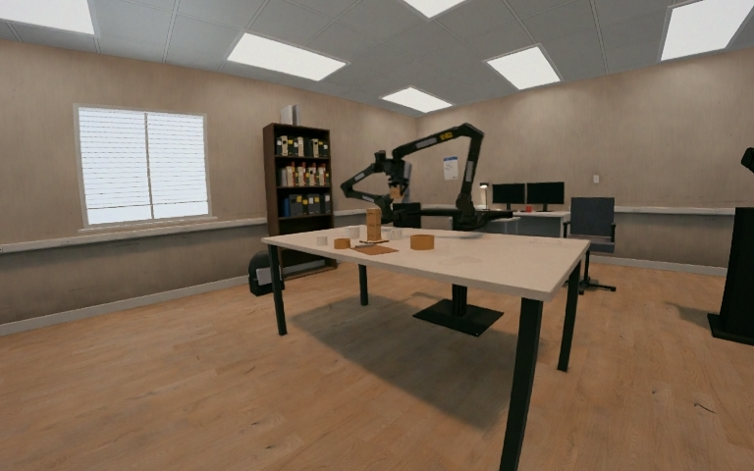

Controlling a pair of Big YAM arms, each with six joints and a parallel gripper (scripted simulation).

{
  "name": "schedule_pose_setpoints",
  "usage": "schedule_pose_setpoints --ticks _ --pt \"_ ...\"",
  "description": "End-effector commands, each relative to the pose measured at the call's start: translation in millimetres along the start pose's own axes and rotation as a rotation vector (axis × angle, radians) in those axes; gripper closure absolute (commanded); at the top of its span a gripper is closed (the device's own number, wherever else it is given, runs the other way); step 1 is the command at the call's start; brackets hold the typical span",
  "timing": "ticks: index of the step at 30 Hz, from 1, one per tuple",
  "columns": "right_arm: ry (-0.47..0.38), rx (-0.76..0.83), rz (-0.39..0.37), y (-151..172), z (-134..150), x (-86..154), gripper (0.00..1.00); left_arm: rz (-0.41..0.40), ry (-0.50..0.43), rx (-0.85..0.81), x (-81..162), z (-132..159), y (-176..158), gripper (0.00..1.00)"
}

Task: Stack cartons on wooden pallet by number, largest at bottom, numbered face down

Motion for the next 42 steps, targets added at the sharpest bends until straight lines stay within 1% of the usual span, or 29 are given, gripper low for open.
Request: schedule_pose_setpoints --ticks 1,3,5,6,8,9,10,12,16,19,20,21,23,25,30,32,33,42 --pt "0.002 -0.021 0.000 -7.5 -3.3 7.2 0.00 0.035 -0.017 0.060 17.8 -14.9 -47.8 0.46" --pt "0.011 -0.009 0.007 -5.0 -1.9 5.0 0.00 0.029 -0.016 0.045 15.5 -12.3 -63.7 0.46" --pt "0.013 -0.009 0.015 -6.3 -1.6 4.2 0.00 0.020 -0.014 0.029 11.6 -19.4 -72.5 0.46" --pt "0.013 -0.009 0.014 -6.3 -1.6 4.2 0.00 0.012 -0.010 0.016 7.4 -26.4 -74.2 0.46" --pt "0.013 -0.009 0.014 -6.3 -1.6 4.2 0.00 0.012 -0.010 0.016 7.4 -26.4 -74.2 0.46" --pt "0.013 -0.009 0.014 -6.3 -1.6 4.2 0.00 0.026 -0.012 0.013 12.8 -33.2 -73.5 0.46" --pt "0.013 -0.009 0.015 -6.4 -1.6 4.2 0.00 0.017 -0.003 -0.012 6.2 -37.7 -81.0 0.46" --pt "0.013 -0.009 0.015 -6.4 -1.5 4.2 0.00 0.023 -0.001 -0.015 1.3 -50.9 -85.9 0.46" --pt "0.013 -0.009 0.015 -6.4 -1.5 4.2 0.00 0.031 -0.002 0.032 -3.1 -67.7 -86.7 0.46" --pt "0.013 -0.009 0.015 -6.4 -1.5 4.2 0.00 0.029 0.000 0.040 -1.6 -66.4 -87.2 0.46" --pt "0.013 -0.009 0.015 -6.4 -1.5 4.2 0.00 0.024 0.003 0.066 -0.6 -66.6 -87.5 0.46" --pt "0.013 -0.009 0.015 -6.4 -1.5 4.2 0.00 0.005 0.005 0.111 -6.1 -77.4 -84.2 0.46" --pt "0.006 -0.010 0.015 -6.6 -3.0 4.2 0.00 -0.007 0.001 0.161 -9.8 -91.1 -84.5 0.46" --pt "0.006 -0.010 0.015 -6.6 -3.0 4.2 0.00 -0.007 0.001 0.161 -9.8 -91.1 -84.5 0.46" --pt "0.006 -0.010 0.015 -6.6 -3.0 4.2 0.00 -0.023 -0.003 0.197 -15.0 -110.7 -85.2 0.46" --pt "0.006 -0.010 0.015 -6.6 -3.0 4.2 0.00 -0.024 -0.003 0.193 -15.2 -111.5 -85.3 0.46" --pt "0.006 -0.010 0.015 -6.6 -3.0 4.2 0.00 -0.003 -0.009 0.191 -4.5 -109.6 -84.4 0.46" --pt "0.006 -0.010 0.015 -6.6 -3.0 4.2 0.00 -0.010 -0.006 0.186 -7.0 -108.9 -87.6 0.46"
Point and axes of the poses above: on each arm, the point where the finger pads meet when closed, its own x axis back along the fingers, its own y axis across the jaws, z = x × y, the point moved 10 cm from there along x, back along the fingers, and after that the axes turned 1 degree about -x, right-handed, at the moved point
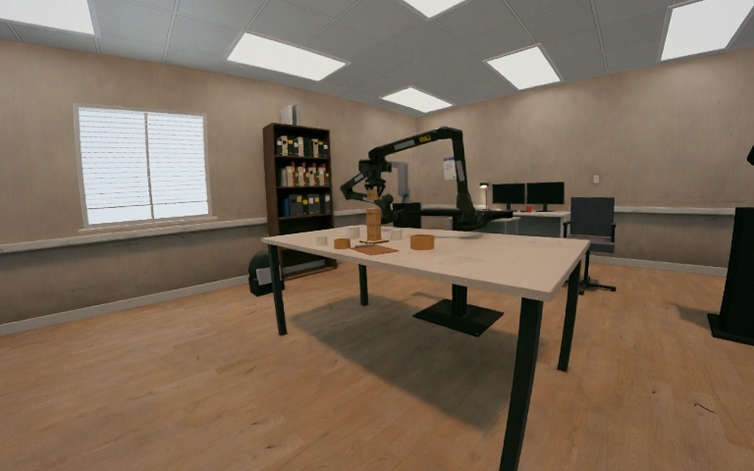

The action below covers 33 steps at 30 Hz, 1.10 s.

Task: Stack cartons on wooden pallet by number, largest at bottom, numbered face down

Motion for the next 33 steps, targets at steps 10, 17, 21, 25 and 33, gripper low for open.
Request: schedule_pose_setpoints --ticks 10,17,21,25,33 --pt "0.002 -0.002 0.002 0.5 -4.6 -1.0 0.00 0.036 -0.015 0.044 16.2 -18.6 -8.4 0.46" --pt "0.002 -0.002 0.002 0.5 -4.6 -1.0 0.00 0.011 -0.006 0.017 -5.5 -6.9 -5.7 0.46" --pt "0.002 -0.002 0.002 0.5 -4.6 -1.0 0.00 0.015 -0.006 0.019 -12.6 -5.1 -4.2 0.46" --pt "0.002 -0.002 0.002 0.5 -4.6 -1.0 0.00 0.024 -0.008 0.025 -17.4 -5.8 -7.3 0.46" --pt "0.002 -0.002 0.002 0.5 -4.6 -1.0 0.00 0.027 -0.009 0.027 -26.5 -2.8 -6.0 0.46"
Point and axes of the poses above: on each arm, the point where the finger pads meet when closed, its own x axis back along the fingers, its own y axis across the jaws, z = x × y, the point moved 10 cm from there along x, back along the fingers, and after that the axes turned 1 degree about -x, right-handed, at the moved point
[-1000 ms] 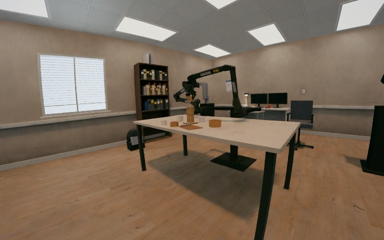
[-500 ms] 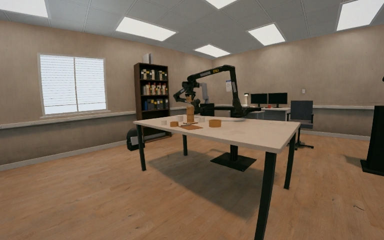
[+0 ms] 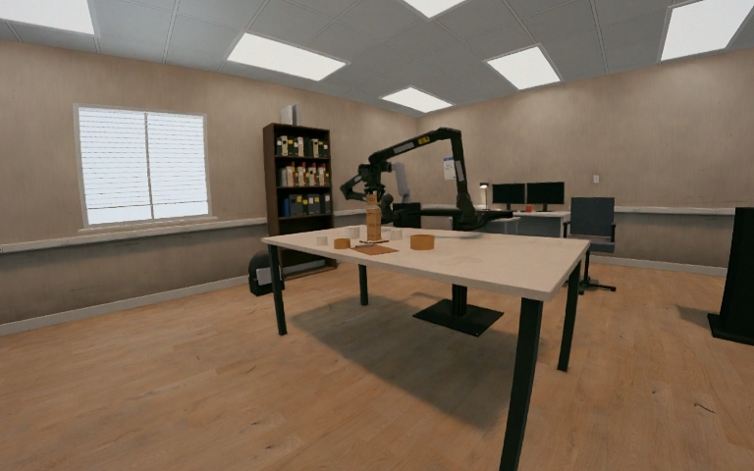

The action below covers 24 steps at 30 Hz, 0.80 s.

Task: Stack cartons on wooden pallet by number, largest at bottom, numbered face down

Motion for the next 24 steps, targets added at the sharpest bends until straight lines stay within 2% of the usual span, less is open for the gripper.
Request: schedule_pose_setpoints --ticks 1,2,6,11,15,16,21,24 --pt "0.002 -0.002 0.002 0.5 -4.6 -1.0 0.00 0.019 -0.006 0.014 -0.9 -8.0 -1.7 0.46" --pt "0.002 -0.002 0.002 0.5 -4.6 -1.0 0.00 0.028 -0.010 0.017 2.1 -8.6 -2.2 0.46" --pt "0.002 -0.002 0.002 0.5 -4.6 -1.0 0.00 0.000 -0.001 0.002 -16.1 0.3 2.1 0.46" --pt "0.002 -0.002 0.002 0.5 -4.6 -1.0 0.00 0.031 -0.010 0.014 -5.0 -4.8 -2.4 0.46" --pt "0.002 -0.002 0.002 0.5 -4.6 -1.0 0.00 0.024 -0.009 0.018 -10.0 -5.3 -1.4 0.46" --pt "0.002 -0.002 0.002 0.5 -4.6 -1.0 0.00 0.008 -0.004 0.007 -17.6 -1.0 1.1 0.46" --pt "0.002 -0.002 0.002 0.5 -4.6 -1.0 0.00 0.026 -0.009 0.018 -11.3 -4.6 -2.4 0.46" --pt "0.002 -0.002 0.002 0.5 -4.6 -1.0 0.00 0.001 -0.001 0.002 -23.7 1.9 1.1 0.46"
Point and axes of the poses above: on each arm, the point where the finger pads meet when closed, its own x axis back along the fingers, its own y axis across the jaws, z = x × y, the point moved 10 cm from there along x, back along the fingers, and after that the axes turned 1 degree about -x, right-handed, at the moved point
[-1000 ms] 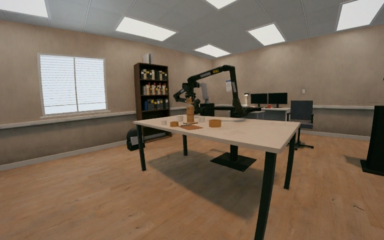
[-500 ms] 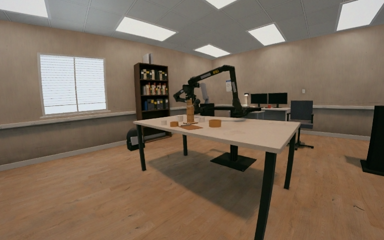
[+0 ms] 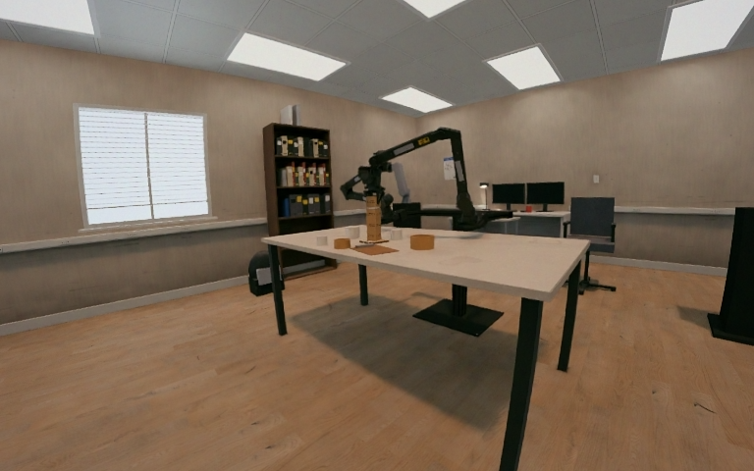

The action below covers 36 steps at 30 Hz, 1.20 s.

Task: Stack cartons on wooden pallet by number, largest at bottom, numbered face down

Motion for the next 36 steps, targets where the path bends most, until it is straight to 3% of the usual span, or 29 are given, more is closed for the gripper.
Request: schedule_pose_setpoints --ticks 1,16,24,26,28,29,32,36 --pt "0.002 -0.002 0.002 0.5 -4.6 -1.0 0.00 0.000 0.000 0.006 -7.6 -3.5 -0.7 0.46" --pt "0.002 -0.002 0.002 0.5 -4.6 -1.0 0.00 -0.008 0.003 -0.001 -17.8 0.2 -0.4 0.46" --pt "0.002 -0.002 0.002 0.5 -4.6 -1.0 0.00 0.013 -0.003 0.007 -4.3 -0.8 -1.3 0.46" --pt "0.002 -0.002 0.002 0.5 -4.6 -1.0 0.00 0.013 -0.003 0.007 -4.3 -0.8 -1.3 0.23" --pt "0.002 -0.002 0.002 0.5 -4.6 -1.0 0.00 0.013 -0.003 0.007 -4.3 -0.8 -1.3 0.23" --pt "0.002 -0.002 0.002 0.5 -4.6 -1.0 0.00 0.013 -0.003 0.007 -4.3 -0.8 -1.3 0.17" --pt "0.002 -0.002 0.002 0.5 -4.6 -1.0 0.00 0.056 -0.017 0.038 16.1 -14.6 -1.4 0.17" --pt "0.002 -0.002 0.002 0.5 -4.6 -1.0 0.00 0.069 -0.019 0.039 26.1 -12.8 -1.1 0.17"
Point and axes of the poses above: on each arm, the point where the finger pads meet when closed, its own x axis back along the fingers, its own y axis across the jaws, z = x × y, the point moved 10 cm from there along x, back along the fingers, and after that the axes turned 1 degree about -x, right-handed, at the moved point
